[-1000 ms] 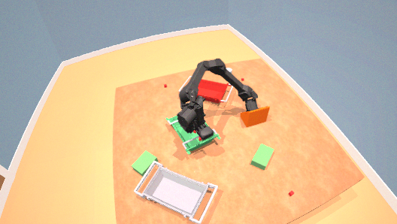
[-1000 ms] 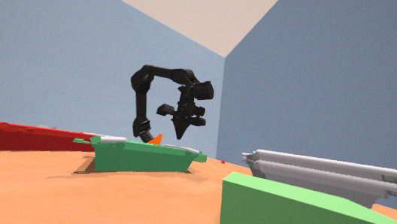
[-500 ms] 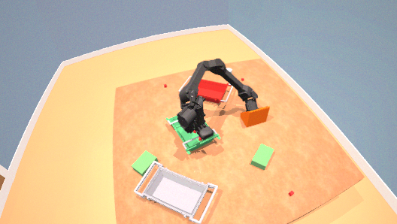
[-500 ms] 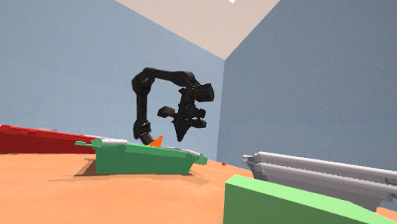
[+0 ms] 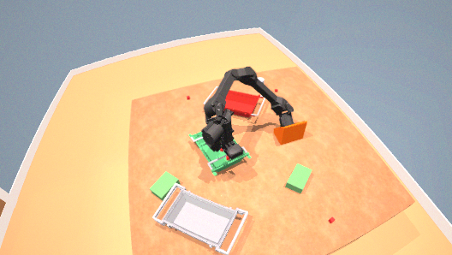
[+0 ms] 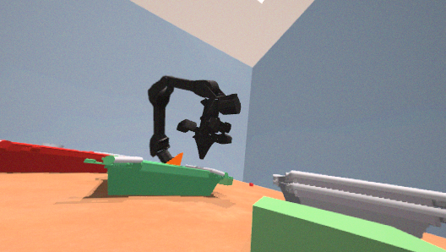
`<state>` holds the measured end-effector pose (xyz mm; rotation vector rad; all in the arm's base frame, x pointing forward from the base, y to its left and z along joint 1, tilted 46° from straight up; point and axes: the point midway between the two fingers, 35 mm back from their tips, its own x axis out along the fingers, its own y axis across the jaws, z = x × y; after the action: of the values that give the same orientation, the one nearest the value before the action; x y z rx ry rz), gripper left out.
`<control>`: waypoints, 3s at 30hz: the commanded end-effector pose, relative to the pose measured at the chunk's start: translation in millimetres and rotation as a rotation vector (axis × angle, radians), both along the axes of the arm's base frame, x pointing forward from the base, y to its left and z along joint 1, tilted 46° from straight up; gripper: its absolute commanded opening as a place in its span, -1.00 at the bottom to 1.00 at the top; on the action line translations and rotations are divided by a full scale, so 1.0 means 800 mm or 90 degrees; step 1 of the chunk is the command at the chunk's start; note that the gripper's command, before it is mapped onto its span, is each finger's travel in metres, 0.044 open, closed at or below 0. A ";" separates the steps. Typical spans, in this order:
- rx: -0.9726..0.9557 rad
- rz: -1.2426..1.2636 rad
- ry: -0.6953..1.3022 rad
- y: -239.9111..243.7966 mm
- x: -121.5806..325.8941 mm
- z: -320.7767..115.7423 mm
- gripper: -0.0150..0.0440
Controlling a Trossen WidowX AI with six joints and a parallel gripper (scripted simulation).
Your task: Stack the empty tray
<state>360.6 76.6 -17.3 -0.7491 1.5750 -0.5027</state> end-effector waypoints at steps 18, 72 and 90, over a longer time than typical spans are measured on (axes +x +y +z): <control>0.001 0.004 0.001 0.007 0.001 0.006 0.22; -0.024 -0.404 -0.410 -0.322 -0.163 0.237 1.00; -0.029 -0.402 -0.411 -0.342 -0.168 0.220 0.55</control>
<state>225.7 -197.0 159.4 -0.0645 1.1544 -1.1238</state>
